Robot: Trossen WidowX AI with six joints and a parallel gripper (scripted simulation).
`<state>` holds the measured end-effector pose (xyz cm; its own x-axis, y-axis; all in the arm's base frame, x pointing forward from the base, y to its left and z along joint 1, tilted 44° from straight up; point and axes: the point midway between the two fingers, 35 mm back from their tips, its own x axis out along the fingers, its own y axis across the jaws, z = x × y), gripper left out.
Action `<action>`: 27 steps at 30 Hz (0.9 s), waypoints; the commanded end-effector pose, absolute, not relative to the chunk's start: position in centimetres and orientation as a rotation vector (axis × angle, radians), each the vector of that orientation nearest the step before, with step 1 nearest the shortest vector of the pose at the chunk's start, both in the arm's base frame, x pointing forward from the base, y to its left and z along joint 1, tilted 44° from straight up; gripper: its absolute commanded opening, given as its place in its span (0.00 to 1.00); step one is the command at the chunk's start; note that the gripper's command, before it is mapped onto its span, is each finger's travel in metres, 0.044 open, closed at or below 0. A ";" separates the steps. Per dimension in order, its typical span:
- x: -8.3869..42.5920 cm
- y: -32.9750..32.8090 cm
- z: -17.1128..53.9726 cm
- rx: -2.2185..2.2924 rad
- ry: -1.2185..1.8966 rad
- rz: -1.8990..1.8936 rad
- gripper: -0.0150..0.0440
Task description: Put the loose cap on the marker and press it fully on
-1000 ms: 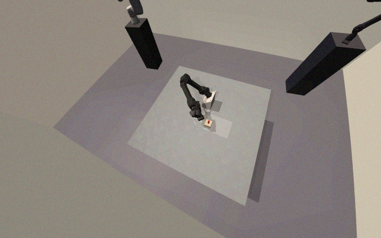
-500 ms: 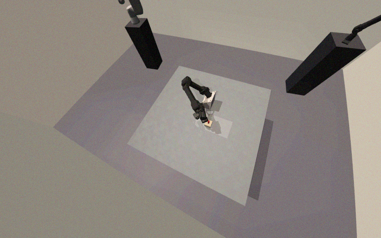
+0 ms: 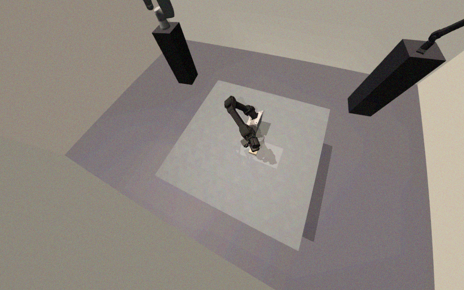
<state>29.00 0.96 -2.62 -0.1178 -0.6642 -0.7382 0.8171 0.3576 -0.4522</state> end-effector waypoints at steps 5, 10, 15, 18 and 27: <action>29.3 3.2 -4.0 0.173 1.111 -1.277 0.25; 29.3 3.5 -4.4 0.171 1.109 -1.279 0.25; 29.2 3.1 -4.7 0.171 1.109 -1.279 0.25; 29.2 3.0 -4.9 0.171 1.109 -1.279 0.25; 29.1 2.0 -6.0 0.171 1.109 -1.278 0.25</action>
